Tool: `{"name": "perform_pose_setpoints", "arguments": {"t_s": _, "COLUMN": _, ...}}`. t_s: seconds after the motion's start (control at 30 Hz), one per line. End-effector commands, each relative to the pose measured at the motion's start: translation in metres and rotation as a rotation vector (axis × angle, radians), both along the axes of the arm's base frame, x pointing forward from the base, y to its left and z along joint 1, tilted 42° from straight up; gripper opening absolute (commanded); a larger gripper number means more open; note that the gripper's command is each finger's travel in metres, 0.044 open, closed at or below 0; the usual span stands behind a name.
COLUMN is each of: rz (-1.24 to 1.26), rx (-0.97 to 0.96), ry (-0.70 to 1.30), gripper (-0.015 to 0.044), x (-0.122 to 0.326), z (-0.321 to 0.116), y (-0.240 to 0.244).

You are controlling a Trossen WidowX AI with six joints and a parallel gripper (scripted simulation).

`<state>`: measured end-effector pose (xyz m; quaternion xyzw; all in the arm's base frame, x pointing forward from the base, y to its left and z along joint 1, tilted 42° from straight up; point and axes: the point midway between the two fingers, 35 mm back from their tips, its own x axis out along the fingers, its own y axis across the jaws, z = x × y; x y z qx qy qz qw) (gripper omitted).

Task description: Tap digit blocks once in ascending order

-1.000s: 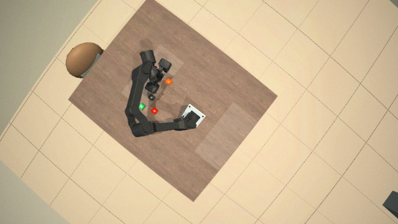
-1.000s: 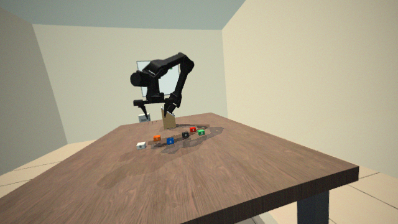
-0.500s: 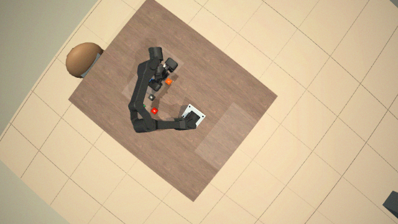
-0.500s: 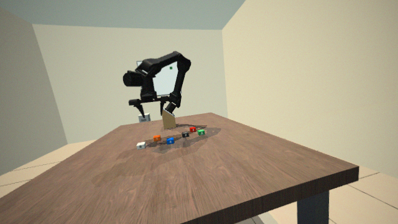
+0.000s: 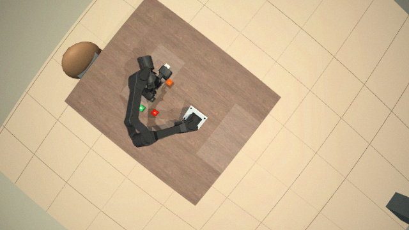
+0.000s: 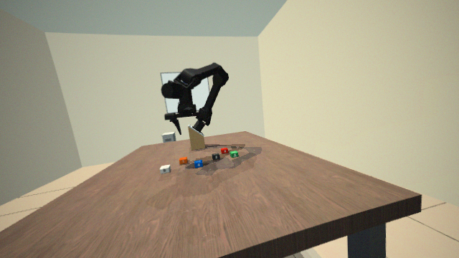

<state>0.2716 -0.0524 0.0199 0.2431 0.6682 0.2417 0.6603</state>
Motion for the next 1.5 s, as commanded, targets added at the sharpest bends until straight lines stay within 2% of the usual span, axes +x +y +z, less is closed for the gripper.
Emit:
{"name": "perform_pose_setpoints", "arguments": {"t_s": 0.0, "rz": 0.004, "rx": -0.002, "ry": -0.009, "gripper": 0.0400, "x": -0.009, "z": 0.041, "y": 0.044}}
{"name": "perform_pose_setpoints", "arguments": {"t_s": 0.27, "rz": 0.010, "rx": 0.024, "ry": -0.007, "gripper": 0.0400, "x": -0.056, "z": 0.096, "y": 0.117}}
{"name": "perform_pose_setpoints", "arguments": {"t_s": 1.03, "rz": 0.010, "rx": 0.025, "ry": -0.007, "gripper": 0.0400, "x": -0.058, "z": 0.097, "y": 0.119}}
{"name": "perform_pose_setpoints", "arguments": {"t_s": 1.1, "rz": 0.010, "rx": 0.024, "ry": -0.007, "gripper": 0.0400, "x": -0.050, "z": 0.100, "y": 0.120}}
{"name": "perform_pose_setpoints", "arguments": {"t_s": 1.33, "rz": 0.010, "rx": 0.025, "ry": -0.012, "gripper": 0.0400, "x": 0.028, "z": 0.119, "y": 0.142}}
{"name": "perform_pose_setpoints", "arguments": {"t_s": 1.47, "rz": 0.010, "rx": 0.026, "ry": -0.013, "gripper": 0.0400, "x": 0.035, "z": 0.120, "y": 0.145}}
